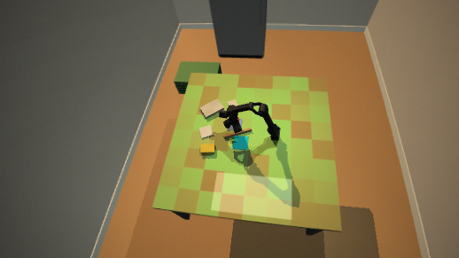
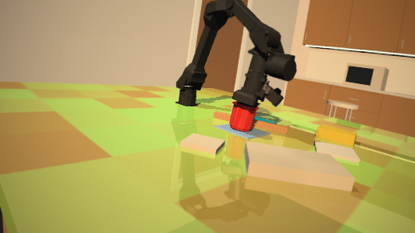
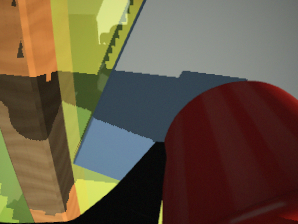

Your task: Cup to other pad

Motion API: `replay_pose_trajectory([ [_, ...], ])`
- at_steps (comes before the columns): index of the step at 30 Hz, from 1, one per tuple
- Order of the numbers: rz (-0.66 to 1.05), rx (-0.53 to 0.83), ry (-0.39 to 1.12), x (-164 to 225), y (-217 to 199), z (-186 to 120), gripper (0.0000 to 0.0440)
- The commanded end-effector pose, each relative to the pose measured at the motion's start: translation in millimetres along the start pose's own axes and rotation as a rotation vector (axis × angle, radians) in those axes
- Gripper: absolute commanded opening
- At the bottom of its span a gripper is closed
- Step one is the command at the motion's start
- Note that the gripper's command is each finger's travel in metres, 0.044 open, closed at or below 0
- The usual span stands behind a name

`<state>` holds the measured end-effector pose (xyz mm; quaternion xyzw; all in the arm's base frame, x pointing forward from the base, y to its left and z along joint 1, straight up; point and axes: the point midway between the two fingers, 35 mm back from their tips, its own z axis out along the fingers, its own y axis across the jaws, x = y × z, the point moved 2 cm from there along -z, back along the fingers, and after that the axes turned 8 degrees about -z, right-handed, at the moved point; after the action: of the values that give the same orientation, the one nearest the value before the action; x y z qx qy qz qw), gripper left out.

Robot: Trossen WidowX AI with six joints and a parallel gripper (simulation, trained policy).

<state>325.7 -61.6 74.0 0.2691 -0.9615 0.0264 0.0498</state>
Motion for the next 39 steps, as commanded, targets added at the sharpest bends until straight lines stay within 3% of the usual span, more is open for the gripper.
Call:
replay_pose_trajectory([
  [1, -0.048, -0.01, 0.001, 2, 1, -4, 0.0],
  [22, -0.201, 0.016, -0.056, -3, 19, -60, 0.0],
  [39, -0.298, 0.066, -0.128, -32, 60, -78, 0.0],
])
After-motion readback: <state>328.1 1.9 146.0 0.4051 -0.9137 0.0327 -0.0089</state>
